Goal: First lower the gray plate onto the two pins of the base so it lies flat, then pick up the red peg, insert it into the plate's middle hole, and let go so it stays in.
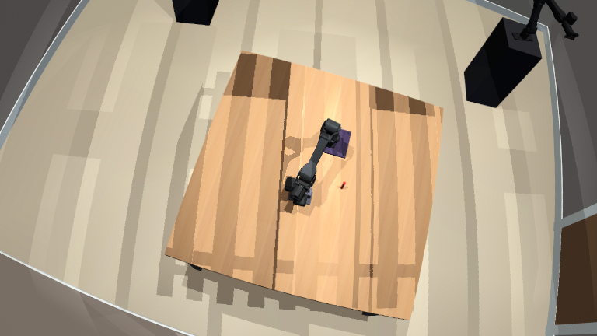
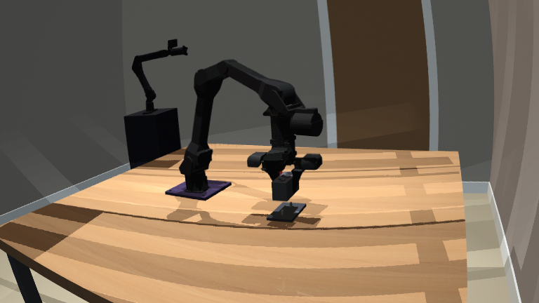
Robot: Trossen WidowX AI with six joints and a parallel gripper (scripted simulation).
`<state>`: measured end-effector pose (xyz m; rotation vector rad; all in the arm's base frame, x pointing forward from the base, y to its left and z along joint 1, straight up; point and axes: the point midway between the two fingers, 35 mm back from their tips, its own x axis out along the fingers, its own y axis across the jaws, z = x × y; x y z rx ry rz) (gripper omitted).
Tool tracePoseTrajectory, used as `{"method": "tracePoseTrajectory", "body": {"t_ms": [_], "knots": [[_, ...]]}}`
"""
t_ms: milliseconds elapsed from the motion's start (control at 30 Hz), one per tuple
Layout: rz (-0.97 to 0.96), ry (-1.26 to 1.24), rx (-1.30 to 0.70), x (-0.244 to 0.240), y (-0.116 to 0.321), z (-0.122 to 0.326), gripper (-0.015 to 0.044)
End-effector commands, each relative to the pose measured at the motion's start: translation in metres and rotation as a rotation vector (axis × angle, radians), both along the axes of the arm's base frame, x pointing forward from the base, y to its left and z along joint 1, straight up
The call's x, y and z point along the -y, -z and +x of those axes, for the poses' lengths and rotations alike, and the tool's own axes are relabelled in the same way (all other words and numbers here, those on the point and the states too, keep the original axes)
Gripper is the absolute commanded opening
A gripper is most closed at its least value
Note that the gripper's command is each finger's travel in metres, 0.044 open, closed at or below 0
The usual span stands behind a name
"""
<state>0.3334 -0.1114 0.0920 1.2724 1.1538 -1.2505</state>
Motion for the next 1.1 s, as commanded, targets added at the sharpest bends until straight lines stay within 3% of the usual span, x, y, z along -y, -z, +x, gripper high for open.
{"method": "tracePoseTrajectory", "body": {"t_ms": [0, 1067], "knots": [[-0.004, -0.004, 0.0, 0.001, 0.0, 0.0, 0.0], [-0.004, -0.004, 0.0, 0.002, 0.041, 0.001, 0.0]]}}
